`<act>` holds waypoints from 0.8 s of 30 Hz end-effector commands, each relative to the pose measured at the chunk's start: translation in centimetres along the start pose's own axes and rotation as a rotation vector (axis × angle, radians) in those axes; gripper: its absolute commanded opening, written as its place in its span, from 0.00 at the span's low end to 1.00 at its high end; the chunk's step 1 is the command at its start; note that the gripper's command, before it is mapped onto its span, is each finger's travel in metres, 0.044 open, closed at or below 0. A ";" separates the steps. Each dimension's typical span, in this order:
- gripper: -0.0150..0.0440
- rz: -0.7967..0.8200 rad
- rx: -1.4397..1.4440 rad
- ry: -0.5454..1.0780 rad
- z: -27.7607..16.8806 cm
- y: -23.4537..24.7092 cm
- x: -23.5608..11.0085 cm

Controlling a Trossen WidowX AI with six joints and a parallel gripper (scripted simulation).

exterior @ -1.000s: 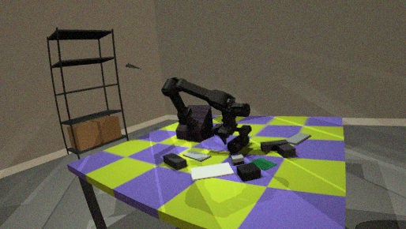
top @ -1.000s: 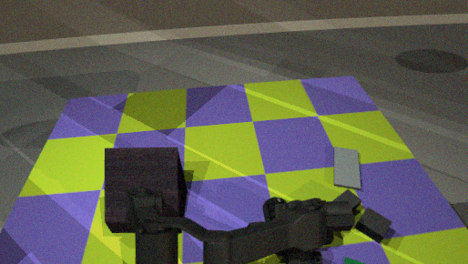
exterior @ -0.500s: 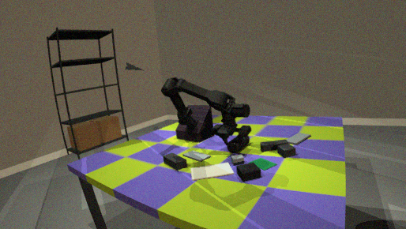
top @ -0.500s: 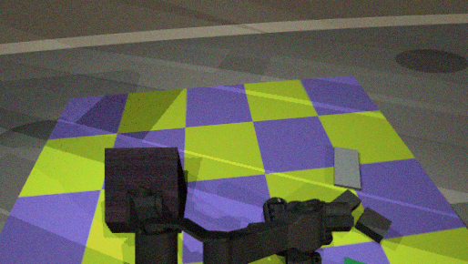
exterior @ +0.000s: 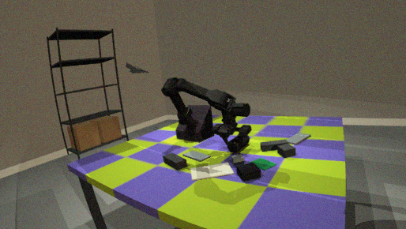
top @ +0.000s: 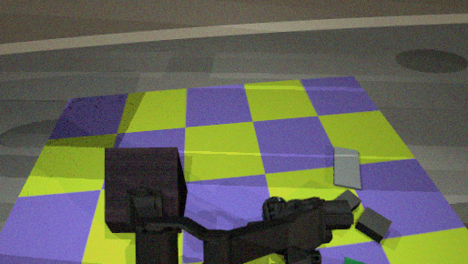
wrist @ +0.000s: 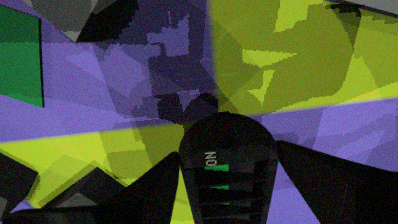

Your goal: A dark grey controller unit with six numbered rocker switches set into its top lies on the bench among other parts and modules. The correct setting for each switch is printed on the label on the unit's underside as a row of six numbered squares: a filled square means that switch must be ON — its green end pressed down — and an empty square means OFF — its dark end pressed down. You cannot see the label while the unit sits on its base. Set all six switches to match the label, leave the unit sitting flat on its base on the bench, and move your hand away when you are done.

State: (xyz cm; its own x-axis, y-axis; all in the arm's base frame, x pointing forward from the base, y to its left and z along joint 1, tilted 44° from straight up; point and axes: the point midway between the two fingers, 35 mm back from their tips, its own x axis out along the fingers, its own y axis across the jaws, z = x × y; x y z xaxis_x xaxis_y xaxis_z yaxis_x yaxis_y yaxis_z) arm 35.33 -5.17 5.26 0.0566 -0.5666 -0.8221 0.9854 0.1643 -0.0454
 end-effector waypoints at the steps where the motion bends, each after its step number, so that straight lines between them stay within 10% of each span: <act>1: 0.82 0.001 -0.001 0.003 -0.3 0.0 -0.3; 24: 0.82 0.001 -0.001 -0.036 -1.4 0.0 -1.8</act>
State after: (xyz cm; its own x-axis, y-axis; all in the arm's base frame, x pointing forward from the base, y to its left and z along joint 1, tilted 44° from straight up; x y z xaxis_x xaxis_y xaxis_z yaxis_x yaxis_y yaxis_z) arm 35.02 -3.51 5.80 0.0596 -0.5913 -0.8043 0.9854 0.1634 -0.0471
